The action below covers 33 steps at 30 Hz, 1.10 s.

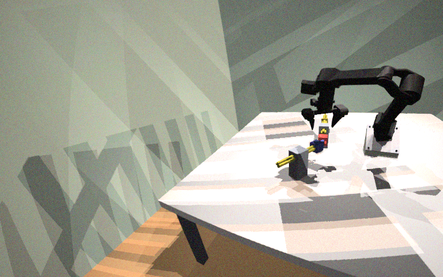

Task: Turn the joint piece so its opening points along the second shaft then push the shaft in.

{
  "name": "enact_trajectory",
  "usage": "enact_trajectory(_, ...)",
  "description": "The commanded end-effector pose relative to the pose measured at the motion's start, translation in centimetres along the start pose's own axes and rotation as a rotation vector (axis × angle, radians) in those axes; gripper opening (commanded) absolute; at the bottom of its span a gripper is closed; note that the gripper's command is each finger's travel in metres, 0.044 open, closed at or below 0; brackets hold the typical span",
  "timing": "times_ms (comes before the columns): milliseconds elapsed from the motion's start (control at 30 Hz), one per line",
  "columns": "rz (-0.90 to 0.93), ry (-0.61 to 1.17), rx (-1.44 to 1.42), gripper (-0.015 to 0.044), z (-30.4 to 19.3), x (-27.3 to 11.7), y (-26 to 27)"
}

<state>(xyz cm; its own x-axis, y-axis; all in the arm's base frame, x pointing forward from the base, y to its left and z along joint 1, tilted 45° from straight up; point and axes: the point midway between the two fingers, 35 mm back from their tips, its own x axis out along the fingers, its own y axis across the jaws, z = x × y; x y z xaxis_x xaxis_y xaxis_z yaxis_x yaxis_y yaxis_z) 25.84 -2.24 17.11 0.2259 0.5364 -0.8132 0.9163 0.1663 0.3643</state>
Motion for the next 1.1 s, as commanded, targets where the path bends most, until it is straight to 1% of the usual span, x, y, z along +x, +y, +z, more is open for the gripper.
enact_trajectory(0, 0.03, -0.003, -0.123, 0.044, 0.2, -1.6, 0.0)
enact_trajectory(400, 0.109, -0.051, -0.514, 0.044, 0.9, -6.6, -0.7)
enact_trajectory(500, 0.117, -0.061, -0.562, 0.044, 0.9, -7.2, -0.8)
enact_trajectory(800, 0.108, -0.051, -0.522, 0.044, 1.4, -7.0, -0.8)
enact_trajectory(1067, 0.091, 0.033, -0.274, 0.044, 3.6, -5.3, -1.4)
